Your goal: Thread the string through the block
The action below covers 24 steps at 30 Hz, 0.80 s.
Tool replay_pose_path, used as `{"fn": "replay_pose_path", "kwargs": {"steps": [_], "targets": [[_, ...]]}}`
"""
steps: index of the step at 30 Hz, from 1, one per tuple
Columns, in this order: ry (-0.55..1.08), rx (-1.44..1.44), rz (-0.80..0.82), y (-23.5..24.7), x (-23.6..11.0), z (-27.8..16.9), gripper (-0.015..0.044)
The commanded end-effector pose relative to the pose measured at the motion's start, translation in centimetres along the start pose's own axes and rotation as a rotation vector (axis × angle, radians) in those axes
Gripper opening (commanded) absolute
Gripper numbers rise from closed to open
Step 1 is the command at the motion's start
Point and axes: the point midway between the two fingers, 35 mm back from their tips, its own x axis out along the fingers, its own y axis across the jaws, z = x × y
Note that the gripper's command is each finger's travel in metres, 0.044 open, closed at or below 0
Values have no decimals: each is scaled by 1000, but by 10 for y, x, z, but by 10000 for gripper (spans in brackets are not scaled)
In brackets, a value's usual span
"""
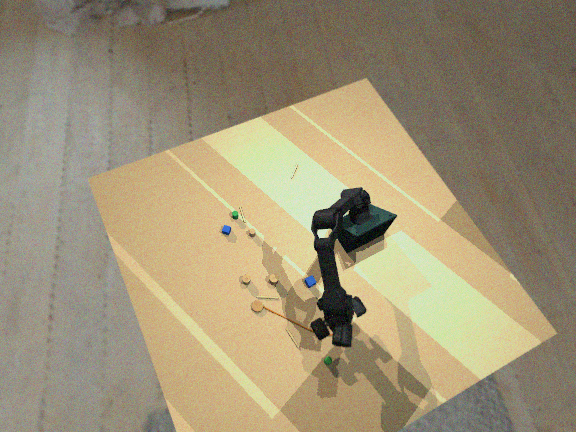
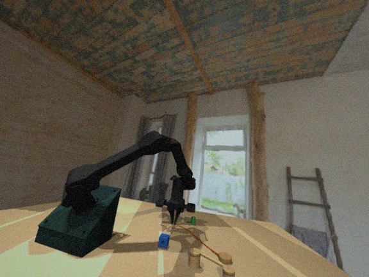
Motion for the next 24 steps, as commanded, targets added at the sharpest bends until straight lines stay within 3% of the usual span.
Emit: {"fn": "replay_pose_path", "kwargs": {"steps": [1,24], "targets": [[-1,-3,3,1,-1,7,0],[-2,-3,3,2,-1,36,0]]}}
